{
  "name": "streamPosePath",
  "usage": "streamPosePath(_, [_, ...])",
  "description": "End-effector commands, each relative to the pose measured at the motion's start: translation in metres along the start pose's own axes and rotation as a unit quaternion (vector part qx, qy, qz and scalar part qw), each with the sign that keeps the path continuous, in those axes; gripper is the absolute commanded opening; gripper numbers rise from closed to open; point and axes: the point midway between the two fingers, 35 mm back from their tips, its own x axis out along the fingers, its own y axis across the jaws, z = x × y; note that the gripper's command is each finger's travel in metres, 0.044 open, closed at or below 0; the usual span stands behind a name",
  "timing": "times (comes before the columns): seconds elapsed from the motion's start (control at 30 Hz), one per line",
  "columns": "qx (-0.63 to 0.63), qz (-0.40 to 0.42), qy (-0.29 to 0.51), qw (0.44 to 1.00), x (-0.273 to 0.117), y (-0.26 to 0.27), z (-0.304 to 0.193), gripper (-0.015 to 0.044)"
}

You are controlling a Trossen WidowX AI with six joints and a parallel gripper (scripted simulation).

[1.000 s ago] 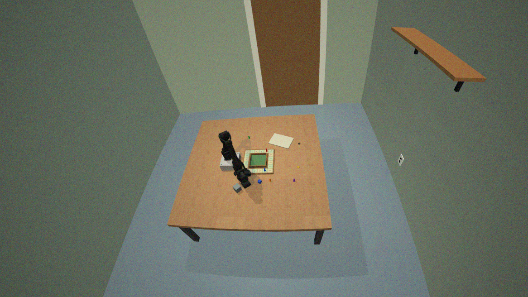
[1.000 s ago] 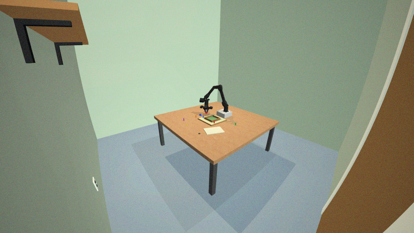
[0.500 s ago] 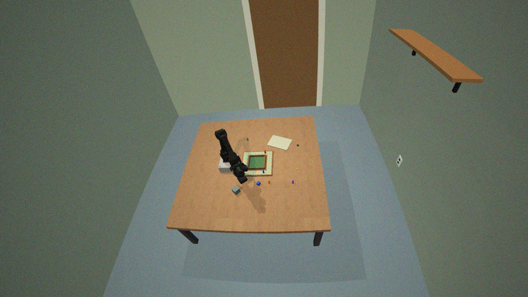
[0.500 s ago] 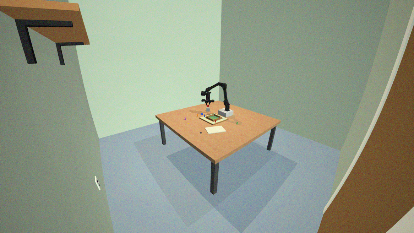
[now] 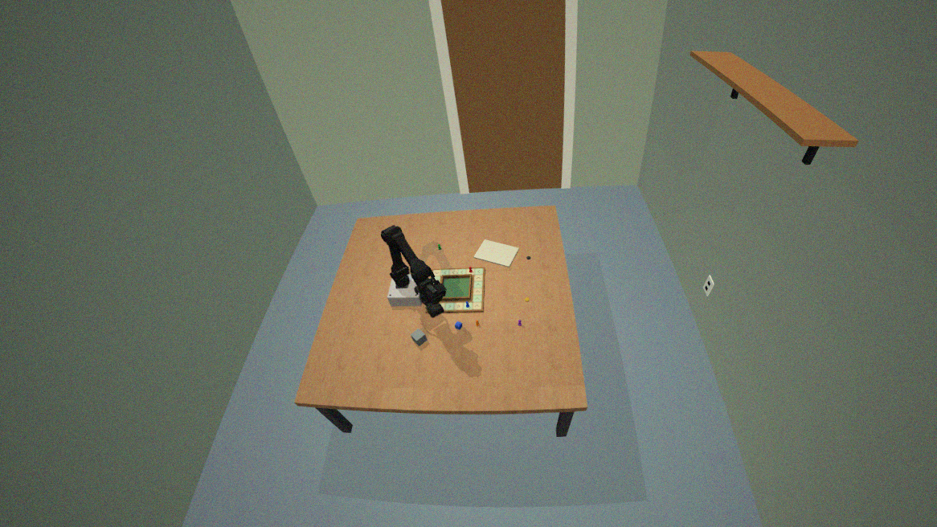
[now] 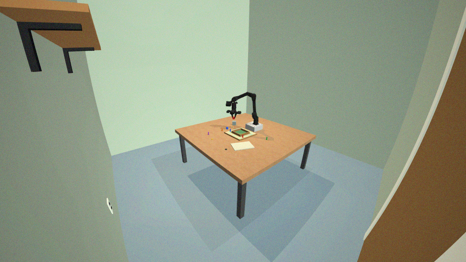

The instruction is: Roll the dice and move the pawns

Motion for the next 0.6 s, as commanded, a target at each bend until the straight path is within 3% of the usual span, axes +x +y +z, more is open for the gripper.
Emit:
streamPosePath(0.0, [0.019,0.004,-0.001,1.000,0.004,0.006,0.015,0.0000])
streamPosePath(0.57, [0.115,0.005,-0.003,0.993,0.016,0.042,0.093,0.0000])
